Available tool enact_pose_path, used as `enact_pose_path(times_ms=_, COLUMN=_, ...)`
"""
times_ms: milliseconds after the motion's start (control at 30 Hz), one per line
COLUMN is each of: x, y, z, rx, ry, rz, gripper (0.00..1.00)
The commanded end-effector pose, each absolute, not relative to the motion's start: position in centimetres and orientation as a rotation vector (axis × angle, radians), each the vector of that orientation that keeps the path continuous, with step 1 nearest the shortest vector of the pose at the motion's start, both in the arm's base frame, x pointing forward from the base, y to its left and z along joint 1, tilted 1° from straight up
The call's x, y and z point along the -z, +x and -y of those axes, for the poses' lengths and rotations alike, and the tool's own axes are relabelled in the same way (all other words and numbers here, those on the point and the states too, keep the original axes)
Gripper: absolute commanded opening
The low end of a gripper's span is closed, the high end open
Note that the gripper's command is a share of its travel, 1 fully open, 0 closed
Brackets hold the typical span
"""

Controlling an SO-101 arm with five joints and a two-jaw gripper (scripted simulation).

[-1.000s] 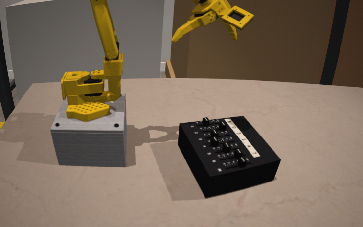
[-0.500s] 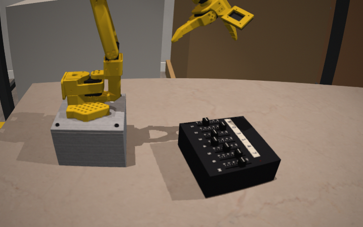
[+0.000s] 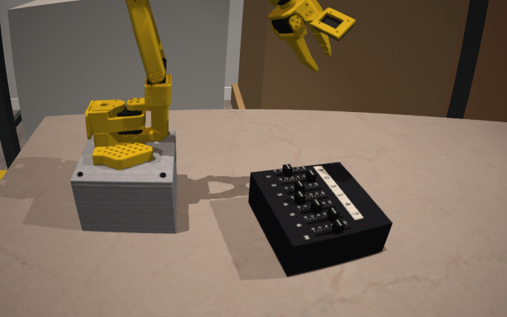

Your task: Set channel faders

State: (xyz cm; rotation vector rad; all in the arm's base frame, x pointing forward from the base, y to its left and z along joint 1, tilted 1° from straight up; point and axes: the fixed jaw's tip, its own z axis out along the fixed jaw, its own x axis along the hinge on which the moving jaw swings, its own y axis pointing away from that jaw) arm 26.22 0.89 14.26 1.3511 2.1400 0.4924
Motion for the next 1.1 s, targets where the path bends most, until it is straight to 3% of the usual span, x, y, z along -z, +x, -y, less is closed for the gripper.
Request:
enact_pose_path(times_ms=0, x=-14.1, y=26.3, z=-0.6, rx=-0.465, ry=1.311, rz=-2.162, gripper=0.00)
enact_pose_path(times_ms=1067, x=-11.5, y=26.1, z=3.1, rx=-0.025, ry=0.454, rz=-2.515, gripper=0.00)
